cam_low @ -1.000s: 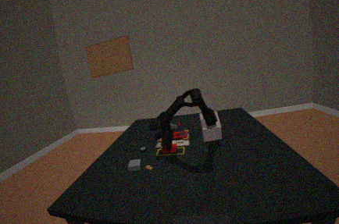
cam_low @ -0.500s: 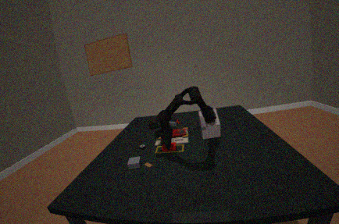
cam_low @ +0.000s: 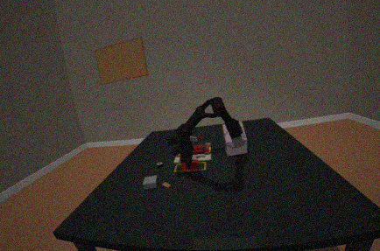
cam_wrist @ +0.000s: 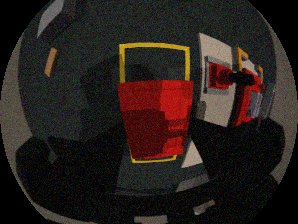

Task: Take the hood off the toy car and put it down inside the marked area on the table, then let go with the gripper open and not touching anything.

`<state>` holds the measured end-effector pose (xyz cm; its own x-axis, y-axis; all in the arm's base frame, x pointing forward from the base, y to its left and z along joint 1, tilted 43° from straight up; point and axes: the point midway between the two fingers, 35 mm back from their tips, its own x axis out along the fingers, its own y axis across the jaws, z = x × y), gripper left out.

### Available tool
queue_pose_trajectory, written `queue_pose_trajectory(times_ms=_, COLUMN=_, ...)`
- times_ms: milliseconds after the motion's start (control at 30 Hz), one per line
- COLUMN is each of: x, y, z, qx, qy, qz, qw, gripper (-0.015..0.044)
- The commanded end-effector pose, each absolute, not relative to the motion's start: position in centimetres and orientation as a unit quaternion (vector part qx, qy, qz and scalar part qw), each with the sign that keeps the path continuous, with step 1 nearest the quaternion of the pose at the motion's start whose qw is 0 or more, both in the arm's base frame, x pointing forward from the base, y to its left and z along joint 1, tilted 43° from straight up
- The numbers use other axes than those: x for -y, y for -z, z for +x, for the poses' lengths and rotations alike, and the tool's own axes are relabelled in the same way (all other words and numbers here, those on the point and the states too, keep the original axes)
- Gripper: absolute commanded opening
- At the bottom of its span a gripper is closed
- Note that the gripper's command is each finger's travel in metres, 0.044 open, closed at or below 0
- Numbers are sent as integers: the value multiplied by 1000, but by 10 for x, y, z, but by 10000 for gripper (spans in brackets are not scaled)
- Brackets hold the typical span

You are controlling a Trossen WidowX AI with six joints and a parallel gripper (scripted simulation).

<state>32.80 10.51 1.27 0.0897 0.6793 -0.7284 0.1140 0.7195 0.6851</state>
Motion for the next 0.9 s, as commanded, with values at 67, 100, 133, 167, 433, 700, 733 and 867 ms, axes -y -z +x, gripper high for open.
queue_pose_trajectory(times_ms=67, x=-105, y=-13, z=328, qx=-641, qy=-211, qz=309, qw=670, gripper=315)
queue_pose_trajectory(times_ms=100, x=-105, y=-13, z=328, qx=-641, qy=-211, qz=309, qw=670, gripper=341)
queue_pose_trajectory(times_ms=133, x=-105, y=-13, z=328, qx=-641, qy=-211, qz=309, qw=670, gripper=368)
queue_pose_trajectory(times_ms=167, x=-105, y=-13, z=328, qx=-641, qy=-211, qz=309, qw=670, gripper=394)
queue_pose_trajectory(times_ms=433, x=-63, y=-56, z=324, qx=-642, qy=-211, qz=309, qw=669, gripper=440)
queue_pose_trajectory(times_ms=700, x=-56, y=-65, z=322, qx=-642, qy=-212, qz=309, qw=669, gripper=440)
queue_pose_trajectory(times_ms=733, x=-56, y=-65, z=322, qx=-642, qy=-212, qz=309, qw=669, gripper=440)
queue_pose_trajectory(times_ms=867, x=-56, y=-65, z=322, qx=-642, qy=-212, qz=309, qw=669, gripper=440)
